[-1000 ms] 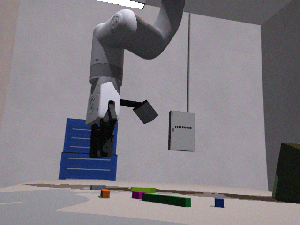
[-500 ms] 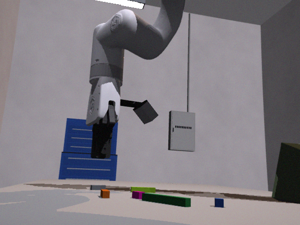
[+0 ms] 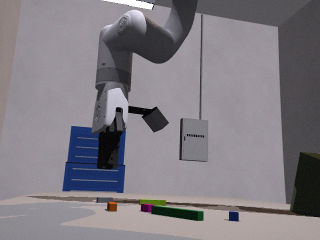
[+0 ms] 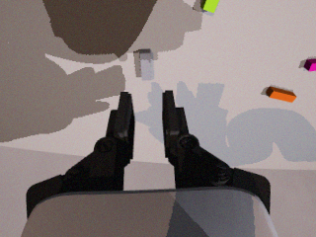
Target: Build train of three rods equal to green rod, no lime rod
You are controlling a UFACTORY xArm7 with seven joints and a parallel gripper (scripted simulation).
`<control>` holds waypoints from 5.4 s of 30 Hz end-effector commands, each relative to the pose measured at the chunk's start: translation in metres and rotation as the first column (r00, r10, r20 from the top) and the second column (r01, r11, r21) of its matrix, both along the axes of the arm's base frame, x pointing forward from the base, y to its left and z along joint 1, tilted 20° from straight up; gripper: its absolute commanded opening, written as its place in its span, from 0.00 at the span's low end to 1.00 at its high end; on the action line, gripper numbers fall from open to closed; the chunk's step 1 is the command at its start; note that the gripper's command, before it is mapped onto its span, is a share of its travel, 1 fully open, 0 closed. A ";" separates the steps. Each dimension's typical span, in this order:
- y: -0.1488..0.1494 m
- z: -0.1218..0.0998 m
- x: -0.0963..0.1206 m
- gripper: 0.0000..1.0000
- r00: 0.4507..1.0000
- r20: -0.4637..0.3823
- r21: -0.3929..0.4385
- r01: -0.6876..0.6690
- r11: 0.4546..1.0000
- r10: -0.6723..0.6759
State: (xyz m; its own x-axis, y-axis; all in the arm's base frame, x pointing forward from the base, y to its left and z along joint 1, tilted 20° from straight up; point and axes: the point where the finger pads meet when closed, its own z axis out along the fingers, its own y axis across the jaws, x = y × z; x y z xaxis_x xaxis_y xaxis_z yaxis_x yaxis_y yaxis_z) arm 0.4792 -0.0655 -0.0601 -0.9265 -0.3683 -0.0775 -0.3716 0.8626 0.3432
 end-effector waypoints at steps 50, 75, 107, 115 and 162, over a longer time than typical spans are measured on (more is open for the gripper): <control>0.015 -0.043 -0.001 0.24 1.000 0.004 -0.002 0.002 1.000 -0.002; 0.016 -0.047 -0.001 0.24 1.000 0.004 -0.002 0.002 1.000 -0.002; 0.016 -0.047 0.000 0.24 1.000 0.004 -0.002 0.002 1.000 -0.002; 0.015 -0.048 0.001 0.24 1.000 0.004 -0.002 0.002 1.000 -0.002; 0.016 -0.050 0.001 0.24 1.000 0.004 -0.002 0.002 1.000 -0.002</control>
